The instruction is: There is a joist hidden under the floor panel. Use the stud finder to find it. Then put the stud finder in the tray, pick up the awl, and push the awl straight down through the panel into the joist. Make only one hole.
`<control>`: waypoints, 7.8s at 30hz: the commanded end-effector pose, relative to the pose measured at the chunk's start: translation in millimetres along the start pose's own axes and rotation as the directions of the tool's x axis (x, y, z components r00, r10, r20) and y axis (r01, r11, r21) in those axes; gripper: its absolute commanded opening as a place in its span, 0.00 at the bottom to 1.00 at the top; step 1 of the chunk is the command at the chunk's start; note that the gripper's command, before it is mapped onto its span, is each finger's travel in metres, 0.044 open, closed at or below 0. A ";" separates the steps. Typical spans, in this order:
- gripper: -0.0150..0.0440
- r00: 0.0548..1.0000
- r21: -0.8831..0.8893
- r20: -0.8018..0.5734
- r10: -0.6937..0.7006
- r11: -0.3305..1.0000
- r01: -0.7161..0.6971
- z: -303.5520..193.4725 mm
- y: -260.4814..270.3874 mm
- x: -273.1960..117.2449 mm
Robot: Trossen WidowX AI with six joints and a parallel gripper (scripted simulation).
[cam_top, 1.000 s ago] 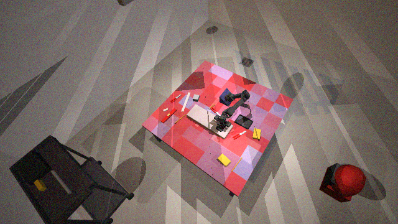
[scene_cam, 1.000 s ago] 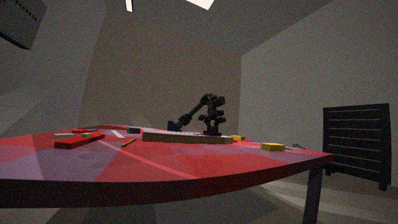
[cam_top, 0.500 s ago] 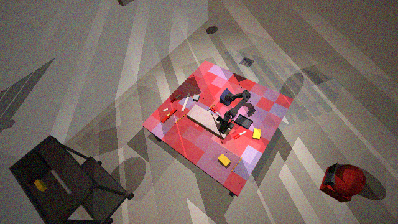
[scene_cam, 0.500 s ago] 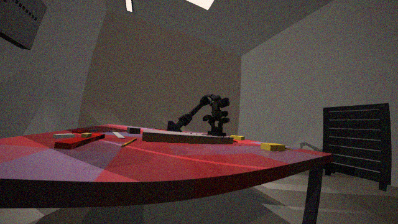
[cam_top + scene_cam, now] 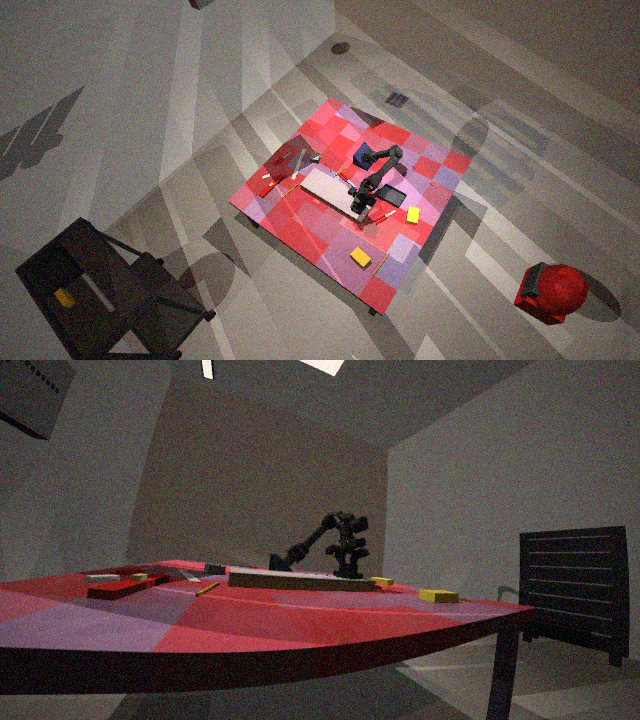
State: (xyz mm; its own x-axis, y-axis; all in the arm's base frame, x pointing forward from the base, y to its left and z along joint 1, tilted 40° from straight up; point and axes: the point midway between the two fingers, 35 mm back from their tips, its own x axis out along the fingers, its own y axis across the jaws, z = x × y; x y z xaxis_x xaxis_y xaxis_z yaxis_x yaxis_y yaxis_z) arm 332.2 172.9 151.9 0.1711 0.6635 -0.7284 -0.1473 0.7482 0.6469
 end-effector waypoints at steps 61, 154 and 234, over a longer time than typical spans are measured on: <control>0.25 1.000 0.006 -0.002 -0.012 1.000 0.012 -2.4 -185.8 -1.1; 0.25 1.000 0.002 0.000 -0.022 1.000 0.022 7.2 -392.2 -31.1; 0.25 0.988 -0.827 -0.106 0.115 0.541 -0.152 -8.8 25.2 -89.8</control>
State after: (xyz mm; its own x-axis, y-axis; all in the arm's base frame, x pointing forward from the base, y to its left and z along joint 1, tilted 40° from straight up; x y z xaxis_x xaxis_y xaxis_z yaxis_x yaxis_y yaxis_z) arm 318.6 121.9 220.4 0.0493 0.7308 -0.6808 -0.8862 0.3465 0.3077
